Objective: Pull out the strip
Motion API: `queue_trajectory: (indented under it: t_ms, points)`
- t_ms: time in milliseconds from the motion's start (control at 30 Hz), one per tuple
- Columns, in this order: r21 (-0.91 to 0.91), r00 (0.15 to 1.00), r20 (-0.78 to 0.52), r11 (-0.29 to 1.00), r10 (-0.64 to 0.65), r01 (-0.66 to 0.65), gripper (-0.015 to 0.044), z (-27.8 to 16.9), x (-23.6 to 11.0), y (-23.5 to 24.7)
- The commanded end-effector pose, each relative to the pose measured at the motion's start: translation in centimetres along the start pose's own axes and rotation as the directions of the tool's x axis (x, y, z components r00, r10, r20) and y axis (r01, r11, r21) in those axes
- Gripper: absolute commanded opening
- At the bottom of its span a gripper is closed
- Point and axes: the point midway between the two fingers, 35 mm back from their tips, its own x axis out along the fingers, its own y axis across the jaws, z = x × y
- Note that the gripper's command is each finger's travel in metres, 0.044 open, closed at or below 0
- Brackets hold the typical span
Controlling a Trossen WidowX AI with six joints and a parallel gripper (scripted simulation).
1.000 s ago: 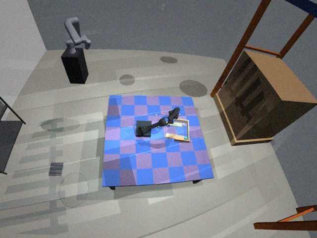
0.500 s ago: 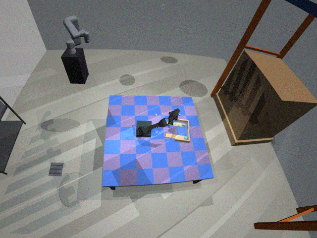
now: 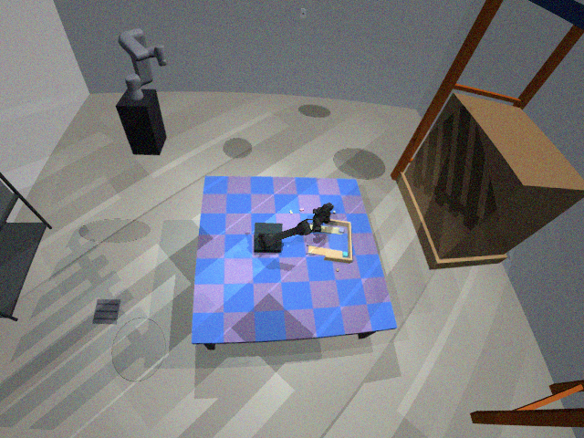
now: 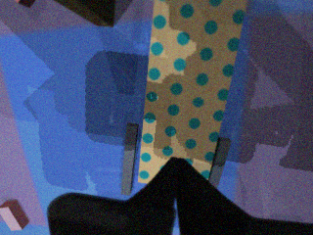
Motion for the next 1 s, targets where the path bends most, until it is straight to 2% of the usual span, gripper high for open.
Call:
queue_trajectory:
  t_ms: [0, 967]
  points:
    - [-0.007, 1.0, -0.003, 1.0, -0.007, 0.007, 0.0, -0.29, 0.95, -0.12]
    - [-0.007, 1.0, -0.003, 1.0, -0.008, 0.008, 0.0, -0.42, 1.76, -0.12]
